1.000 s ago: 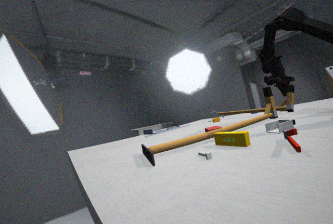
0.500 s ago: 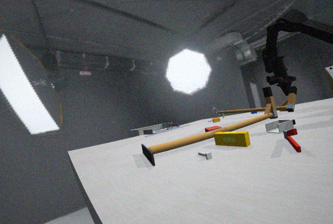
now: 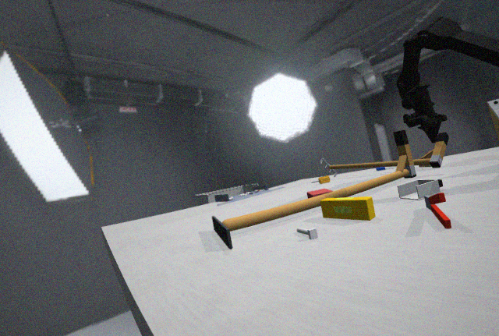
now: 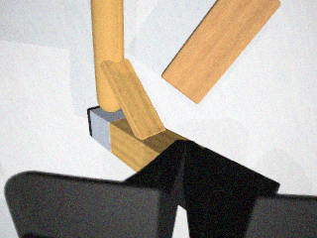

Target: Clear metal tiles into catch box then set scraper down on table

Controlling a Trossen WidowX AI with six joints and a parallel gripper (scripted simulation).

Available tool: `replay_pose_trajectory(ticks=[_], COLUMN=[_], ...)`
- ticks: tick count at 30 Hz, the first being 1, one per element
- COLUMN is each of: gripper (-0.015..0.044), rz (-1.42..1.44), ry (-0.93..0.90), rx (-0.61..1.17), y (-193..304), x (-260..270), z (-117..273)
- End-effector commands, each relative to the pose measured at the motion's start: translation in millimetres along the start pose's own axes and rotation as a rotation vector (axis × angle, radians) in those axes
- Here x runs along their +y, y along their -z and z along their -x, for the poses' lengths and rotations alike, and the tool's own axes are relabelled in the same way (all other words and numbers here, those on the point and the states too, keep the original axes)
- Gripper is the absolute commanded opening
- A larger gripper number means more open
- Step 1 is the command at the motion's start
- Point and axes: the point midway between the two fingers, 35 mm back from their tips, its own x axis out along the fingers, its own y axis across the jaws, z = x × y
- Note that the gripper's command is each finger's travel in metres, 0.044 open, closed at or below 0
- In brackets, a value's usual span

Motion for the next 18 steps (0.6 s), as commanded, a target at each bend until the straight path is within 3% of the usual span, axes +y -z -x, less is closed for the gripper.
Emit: replay_pose_trajectory(ticks=[1,18], gripper=[0.0000,0.0000], rz=[0.003,0.005], ry=[0.002,-0.001], rx=[0.006,0.008], y=[2.1,7.4], x=[-9.1,-36.9], z=[-1.0,-4.3])
